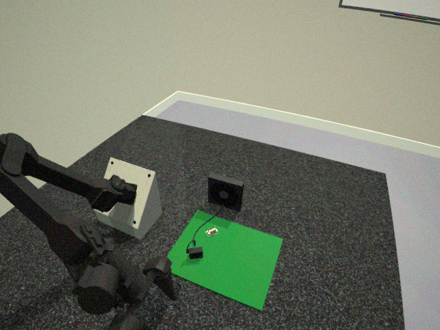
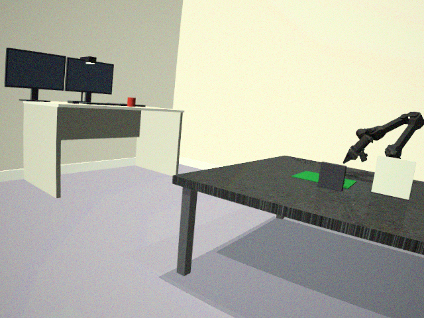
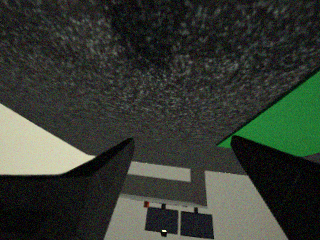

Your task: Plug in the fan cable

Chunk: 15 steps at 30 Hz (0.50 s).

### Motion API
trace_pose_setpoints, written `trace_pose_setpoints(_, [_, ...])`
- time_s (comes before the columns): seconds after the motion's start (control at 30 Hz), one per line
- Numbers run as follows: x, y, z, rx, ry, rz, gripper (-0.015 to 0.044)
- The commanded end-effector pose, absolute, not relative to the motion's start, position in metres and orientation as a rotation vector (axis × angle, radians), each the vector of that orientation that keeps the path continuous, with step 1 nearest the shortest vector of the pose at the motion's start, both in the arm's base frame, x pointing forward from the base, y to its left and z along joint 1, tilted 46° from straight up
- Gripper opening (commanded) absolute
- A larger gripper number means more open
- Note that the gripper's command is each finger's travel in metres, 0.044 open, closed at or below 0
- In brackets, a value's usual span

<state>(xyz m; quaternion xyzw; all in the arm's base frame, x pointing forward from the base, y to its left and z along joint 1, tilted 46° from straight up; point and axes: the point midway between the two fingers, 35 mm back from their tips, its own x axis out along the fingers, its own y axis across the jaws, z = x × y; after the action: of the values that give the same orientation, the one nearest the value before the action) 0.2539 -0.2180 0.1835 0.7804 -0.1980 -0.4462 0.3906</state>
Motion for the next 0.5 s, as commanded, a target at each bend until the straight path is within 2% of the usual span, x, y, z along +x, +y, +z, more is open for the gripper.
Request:
trace_pose_setpoints(0.0, [0.271, -0.178, 0.131, 1.992, -0.365, -1.367, 0.044])
trace_pose_setpoints(0.23, [0.266, -0.106, 0.066, 1.761, -0.228, -1.684, 0.044])
trace_pose_setpoints(0.47, [0.249, -0.062, 0.042, 1.464, -0.22, -1.754, 0.044])
